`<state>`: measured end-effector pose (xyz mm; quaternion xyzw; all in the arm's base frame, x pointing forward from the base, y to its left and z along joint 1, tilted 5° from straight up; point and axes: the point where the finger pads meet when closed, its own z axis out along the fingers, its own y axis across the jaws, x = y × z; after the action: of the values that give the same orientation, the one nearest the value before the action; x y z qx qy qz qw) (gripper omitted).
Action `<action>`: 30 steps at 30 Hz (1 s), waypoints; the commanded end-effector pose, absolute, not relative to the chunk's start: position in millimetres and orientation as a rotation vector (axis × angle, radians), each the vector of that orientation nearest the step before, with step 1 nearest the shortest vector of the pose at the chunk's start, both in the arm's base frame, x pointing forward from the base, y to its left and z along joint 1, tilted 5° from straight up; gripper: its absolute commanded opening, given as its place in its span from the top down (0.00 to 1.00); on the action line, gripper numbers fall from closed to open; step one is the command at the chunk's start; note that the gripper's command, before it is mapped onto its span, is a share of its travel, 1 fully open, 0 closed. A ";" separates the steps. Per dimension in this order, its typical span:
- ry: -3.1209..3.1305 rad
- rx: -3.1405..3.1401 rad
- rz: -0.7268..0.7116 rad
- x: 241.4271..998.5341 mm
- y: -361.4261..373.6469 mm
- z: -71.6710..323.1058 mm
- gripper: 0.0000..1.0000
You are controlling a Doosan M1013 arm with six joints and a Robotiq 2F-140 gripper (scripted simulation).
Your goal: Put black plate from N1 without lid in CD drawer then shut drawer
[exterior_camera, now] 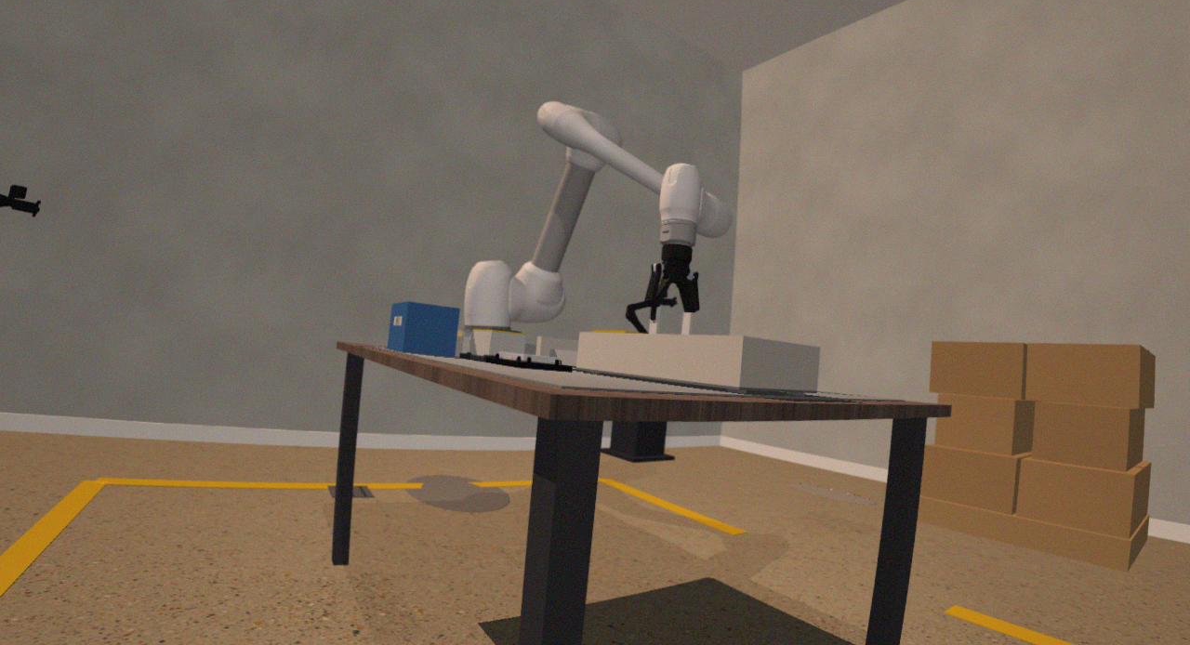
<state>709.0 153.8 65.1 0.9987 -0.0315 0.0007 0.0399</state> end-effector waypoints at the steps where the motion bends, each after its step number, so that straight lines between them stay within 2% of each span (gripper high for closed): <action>1: -0.097 3.060 0.002 709.0 153.6 62.6 0.34; 30: -0.097 3.060 0.002 708.9 151.0 29.3 0.34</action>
<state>708.9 151.0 30.5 0.9987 -0.0315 0.0007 0.0399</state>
